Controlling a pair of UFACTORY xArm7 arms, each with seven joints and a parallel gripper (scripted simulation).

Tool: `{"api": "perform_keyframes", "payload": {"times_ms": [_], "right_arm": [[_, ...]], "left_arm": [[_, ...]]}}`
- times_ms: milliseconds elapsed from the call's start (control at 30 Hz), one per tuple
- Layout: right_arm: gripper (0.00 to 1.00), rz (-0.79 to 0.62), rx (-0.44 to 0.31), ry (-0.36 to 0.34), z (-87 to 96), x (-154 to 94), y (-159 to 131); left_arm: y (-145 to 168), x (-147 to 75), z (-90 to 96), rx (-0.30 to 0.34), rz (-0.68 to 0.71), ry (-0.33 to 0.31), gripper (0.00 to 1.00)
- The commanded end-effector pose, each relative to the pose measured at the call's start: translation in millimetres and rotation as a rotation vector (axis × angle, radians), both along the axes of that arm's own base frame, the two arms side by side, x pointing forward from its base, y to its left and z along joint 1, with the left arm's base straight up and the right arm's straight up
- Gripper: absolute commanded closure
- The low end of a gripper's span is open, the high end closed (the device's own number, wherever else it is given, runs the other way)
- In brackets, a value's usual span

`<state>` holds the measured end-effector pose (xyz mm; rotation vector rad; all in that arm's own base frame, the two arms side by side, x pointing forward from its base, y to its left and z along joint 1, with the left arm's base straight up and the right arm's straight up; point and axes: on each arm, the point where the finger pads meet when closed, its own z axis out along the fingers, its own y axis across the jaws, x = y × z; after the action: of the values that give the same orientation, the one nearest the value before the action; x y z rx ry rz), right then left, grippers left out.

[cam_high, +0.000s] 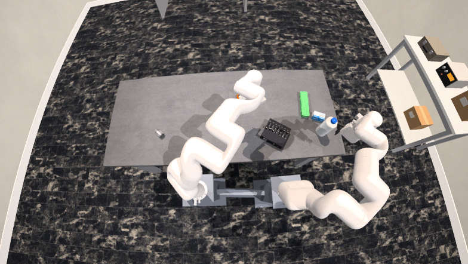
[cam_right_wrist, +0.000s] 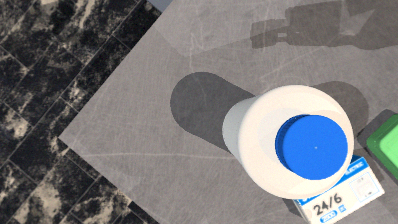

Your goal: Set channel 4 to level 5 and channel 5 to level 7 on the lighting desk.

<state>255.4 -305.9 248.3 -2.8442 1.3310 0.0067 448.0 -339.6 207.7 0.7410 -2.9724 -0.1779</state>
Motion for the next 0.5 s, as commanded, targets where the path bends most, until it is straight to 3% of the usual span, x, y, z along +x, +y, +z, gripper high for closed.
{"api": "perform_keyframes", "payload": {"times_ms": [0,200,400,467], "right_arm": [[0.00,-0.049,-0.003,-0.003,1.7,-14.5,-13.4],[0.00,-0.106,-0.003,-0.003,1.7,-33.2,-26.7],[0.00,-0.176,-0.003,-0.003,1.7,-56.8,-41.3],[0.00,-0.199,-0.003,-0.003,1.7,-64.8,-45.8]], "left_arm": [[-19.2,-5.6,-0.6,-0.006,-0.048,-0.011,0.00],[-40.4,-14.7,-3.3,-0.013,-0.103,-0.020,0.00],[-40.4,-14.7,-3.3,-0.013,-0.103,-0.020,0.00],[-57.7,-22.8,-5.3,-0.019,-0.148,-0.027,0.00]]}}
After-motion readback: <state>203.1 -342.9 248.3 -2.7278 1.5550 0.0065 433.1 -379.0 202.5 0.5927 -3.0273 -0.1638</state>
